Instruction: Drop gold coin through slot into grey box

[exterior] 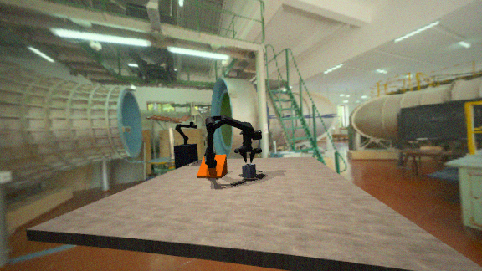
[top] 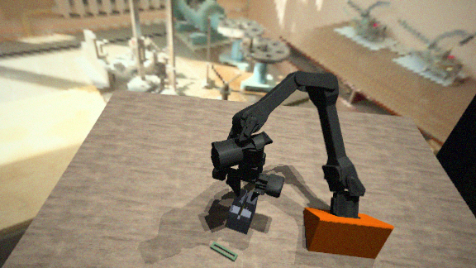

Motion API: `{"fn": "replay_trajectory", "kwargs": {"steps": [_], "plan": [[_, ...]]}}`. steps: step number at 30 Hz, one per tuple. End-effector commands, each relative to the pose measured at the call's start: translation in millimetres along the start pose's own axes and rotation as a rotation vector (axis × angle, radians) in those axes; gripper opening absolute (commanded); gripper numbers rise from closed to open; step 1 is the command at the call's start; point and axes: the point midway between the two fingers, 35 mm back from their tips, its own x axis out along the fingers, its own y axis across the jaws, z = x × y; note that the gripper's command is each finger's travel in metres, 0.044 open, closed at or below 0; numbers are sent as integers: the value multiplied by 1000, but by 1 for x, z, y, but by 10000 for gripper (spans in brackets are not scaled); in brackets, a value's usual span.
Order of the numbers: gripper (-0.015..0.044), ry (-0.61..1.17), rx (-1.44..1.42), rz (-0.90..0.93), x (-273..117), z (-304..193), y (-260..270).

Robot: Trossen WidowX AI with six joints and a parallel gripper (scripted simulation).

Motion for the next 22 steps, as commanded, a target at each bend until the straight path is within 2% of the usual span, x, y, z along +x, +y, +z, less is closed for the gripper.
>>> {"fn": "replay_trajectory", "kwargs": {"steps": [1,6,9,11,22], "plan": [[239,1,2,0,-6,0,0],[371,1,0,-1,-20,0,0],[440,-5,-6,-3,-51,1,-3],[440,-8,-5,-3,-60,2,-4],[440,-8,-5,-3,-60,2,-4]]}}
